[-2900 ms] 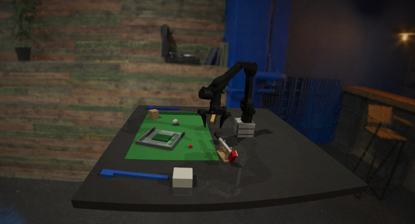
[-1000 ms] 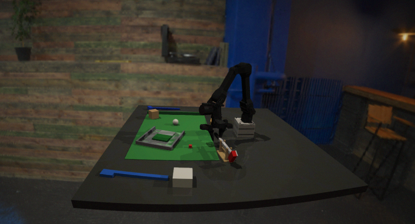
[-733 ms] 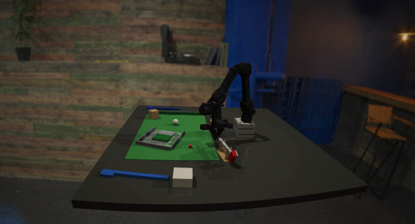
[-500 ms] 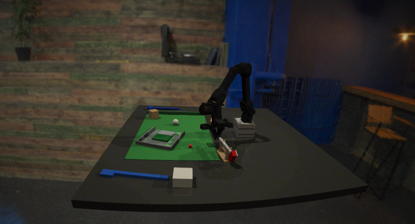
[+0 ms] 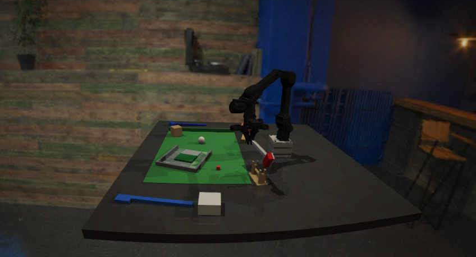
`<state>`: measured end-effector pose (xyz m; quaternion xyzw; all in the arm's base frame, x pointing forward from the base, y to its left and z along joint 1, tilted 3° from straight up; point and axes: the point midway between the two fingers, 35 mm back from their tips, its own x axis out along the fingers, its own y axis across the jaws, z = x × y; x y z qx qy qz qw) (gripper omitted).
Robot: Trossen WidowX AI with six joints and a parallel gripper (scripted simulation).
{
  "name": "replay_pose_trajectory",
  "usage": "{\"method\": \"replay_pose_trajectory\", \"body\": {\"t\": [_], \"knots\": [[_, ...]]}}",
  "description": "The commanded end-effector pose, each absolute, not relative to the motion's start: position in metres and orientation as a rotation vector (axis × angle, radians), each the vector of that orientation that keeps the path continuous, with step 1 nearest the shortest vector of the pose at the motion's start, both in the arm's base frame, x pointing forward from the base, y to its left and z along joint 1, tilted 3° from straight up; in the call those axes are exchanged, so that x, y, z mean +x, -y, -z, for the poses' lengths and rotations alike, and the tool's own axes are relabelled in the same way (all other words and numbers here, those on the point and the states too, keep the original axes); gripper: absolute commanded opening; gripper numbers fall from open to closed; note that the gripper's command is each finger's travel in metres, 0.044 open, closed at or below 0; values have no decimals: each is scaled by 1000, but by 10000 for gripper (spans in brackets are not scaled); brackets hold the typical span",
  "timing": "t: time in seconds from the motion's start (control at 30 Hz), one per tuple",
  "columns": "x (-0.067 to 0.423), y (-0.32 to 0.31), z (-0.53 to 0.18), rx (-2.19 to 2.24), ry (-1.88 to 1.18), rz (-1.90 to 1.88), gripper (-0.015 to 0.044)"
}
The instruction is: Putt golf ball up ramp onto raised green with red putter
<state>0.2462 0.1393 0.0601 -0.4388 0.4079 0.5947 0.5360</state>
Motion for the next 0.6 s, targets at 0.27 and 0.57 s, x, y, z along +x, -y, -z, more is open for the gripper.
{"method": "replay_pose_trajectory", "body": {"t": [0.27, 0.57], "knots": [[268, -96, -60, -858, -1152, -1171, 0], [283, -47, -62, -650, -1303, -900, 0]]}}
